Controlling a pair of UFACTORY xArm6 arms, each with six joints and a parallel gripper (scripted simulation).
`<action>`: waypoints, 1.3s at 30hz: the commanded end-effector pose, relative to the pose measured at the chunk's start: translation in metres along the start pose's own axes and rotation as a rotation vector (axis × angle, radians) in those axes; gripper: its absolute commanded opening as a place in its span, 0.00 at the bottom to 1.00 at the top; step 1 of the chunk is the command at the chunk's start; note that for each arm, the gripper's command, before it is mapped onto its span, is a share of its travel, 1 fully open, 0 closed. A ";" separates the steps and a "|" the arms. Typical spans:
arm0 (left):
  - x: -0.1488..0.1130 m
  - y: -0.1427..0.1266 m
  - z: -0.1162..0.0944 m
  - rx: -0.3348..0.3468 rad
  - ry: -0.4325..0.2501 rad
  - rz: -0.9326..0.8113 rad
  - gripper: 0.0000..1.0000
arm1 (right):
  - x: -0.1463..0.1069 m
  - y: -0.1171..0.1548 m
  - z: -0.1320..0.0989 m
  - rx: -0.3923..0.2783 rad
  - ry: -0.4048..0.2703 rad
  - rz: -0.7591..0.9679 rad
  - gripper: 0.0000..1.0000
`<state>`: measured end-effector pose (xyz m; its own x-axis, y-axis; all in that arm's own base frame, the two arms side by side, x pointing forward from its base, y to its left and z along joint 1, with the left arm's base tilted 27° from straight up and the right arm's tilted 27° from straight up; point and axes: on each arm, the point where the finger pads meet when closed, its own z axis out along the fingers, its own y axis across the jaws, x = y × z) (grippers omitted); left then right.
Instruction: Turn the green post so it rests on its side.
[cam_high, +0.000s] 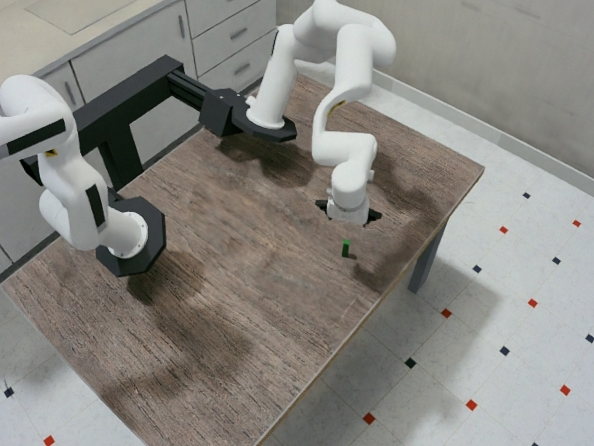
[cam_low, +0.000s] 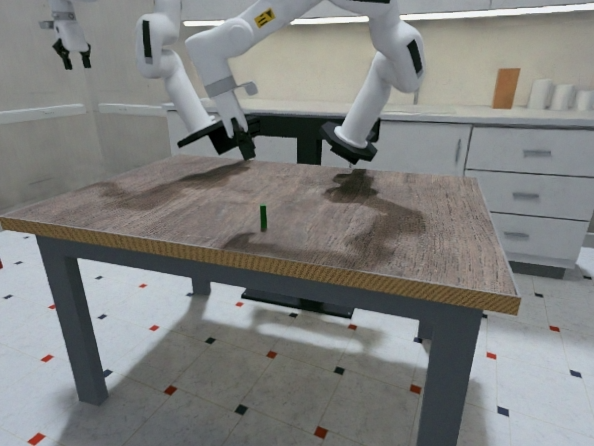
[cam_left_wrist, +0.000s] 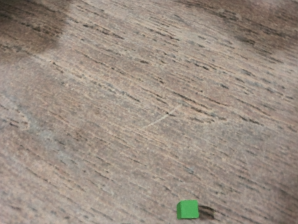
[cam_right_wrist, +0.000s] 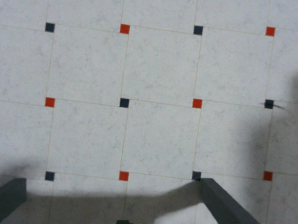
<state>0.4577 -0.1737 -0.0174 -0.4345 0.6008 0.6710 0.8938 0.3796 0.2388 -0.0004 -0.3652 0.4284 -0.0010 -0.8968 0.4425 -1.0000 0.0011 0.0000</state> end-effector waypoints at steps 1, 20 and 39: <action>-0.007 0.001 0.015 0.003 0.011 -0.030 1.00 | 0.001 0.000 -0.002 0.000 0.005 0.000 1.00; -0.037 0.003 0.093 0.003 0.011 -0.030 1.00 | 0.001 0.000 -0.002 0.000 0.005 0.000 1.00; -0.037 0.003 0.125 0.003 0.011 -0.030 1.00 | 0.001 0.000 -0.002 0.000 0.005 0.000 1.00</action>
<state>0.4605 -0.1057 -0.1300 -0.4582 0.5796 0.6738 0.8804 0.4000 0.2547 -0.0004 -0.3652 0.4284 -0.0010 -0.8968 0.4425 -1.0000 0.0011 0.0000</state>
